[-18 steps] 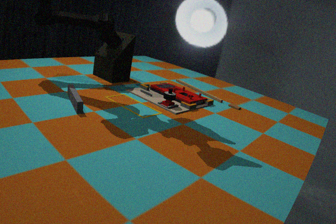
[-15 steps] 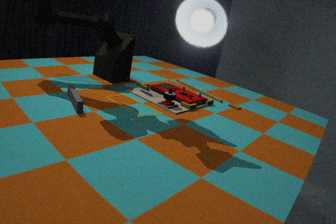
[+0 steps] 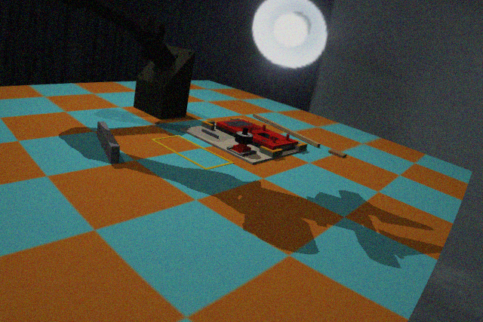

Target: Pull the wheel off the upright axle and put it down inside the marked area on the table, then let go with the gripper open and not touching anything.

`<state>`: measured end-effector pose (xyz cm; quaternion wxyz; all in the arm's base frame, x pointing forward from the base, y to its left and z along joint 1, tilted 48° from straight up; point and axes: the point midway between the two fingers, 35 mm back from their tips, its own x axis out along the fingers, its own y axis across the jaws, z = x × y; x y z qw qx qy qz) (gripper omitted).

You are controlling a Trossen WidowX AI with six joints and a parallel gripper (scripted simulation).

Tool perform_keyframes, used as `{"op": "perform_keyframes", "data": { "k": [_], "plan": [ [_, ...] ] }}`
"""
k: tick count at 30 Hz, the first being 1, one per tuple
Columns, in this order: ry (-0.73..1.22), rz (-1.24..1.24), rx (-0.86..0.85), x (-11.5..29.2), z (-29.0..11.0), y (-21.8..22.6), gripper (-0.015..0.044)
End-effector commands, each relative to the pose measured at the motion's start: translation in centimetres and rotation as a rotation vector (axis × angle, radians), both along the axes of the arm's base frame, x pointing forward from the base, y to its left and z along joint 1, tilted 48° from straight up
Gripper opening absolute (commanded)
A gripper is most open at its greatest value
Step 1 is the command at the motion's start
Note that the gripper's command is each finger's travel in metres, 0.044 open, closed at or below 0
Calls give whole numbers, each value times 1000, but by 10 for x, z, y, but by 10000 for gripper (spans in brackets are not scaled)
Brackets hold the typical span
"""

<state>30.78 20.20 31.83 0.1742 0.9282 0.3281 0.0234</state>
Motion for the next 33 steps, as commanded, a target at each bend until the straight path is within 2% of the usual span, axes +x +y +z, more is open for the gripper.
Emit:
{"op": "perform_keyframes", "data": {
  "k": [1,8,16,25,33],
  "plan": [
    [80,-101,-150,31,-36,-15,300],
    [245,-253,-429,71,-103,-57,300],
    [496,-369,-815,90,-182,-117,300],
    [858,-343,-1351,75,-257,-198,300],
    [1218,-73,-1845,42,-297,-269,300]
  ]
}}
